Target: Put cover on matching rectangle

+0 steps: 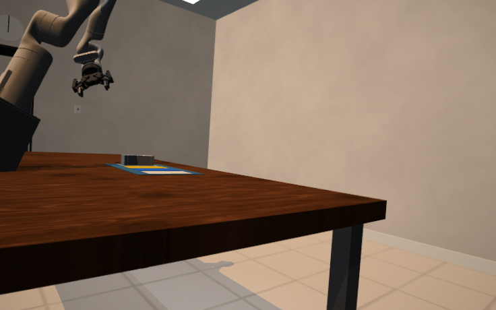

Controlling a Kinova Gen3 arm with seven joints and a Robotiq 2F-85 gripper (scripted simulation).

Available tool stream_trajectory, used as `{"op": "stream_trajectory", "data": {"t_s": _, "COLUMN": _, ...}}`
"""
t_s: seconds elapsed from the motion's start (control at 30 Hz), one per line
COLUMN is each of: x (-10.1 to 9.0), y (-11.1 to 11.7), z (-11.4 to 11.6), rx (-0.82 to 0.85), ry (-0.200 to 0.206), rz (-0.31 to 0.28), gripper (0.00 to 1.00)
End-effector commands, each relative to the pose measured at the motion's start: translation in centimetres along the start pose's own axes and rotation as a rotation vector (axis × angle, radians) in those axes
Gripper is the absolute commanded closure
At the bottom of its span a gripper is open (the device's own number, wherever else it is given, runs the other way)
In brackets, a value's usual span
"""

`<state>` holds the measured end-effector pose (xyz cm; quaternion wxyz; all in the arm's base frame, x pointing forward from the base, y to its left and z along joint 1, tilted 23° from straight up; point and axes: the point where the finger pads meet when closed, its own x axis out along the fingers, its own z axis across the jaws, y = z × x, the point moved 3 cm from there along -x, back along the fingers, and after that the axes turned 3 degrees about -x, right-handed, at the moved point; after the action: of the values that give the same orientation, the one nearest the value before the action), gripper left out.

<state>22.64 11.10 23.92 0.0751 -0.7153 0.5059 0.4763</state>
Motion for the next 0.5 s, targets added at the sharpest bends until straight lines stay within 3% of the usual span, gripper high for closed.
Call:
{"op": "stream_trajectory", "data": {"t_s": 0.0, "x": 0.8, "y": -0.8, "z": 0.5, "rx": 0.015, "ry": -0.045, "rz": -0.012, "gripper": 0.0}}
{"op": "stream_trajectory", "data": {"t_s": 0.27, "x": 3.7, "y": -5.4, "z": 2.0, "rx": 0.149, "ry": -0.273, "rz": -0.094, "gripper": 0.0}}
{"op": "stream_trajectory", "data": {"t_s": 0.47, "x": 5.4, "y": -9.3, "z": 1.8, "rx": 0.287, "ry": -0.431, "rz": -0.177, "gripper": 0.0}}
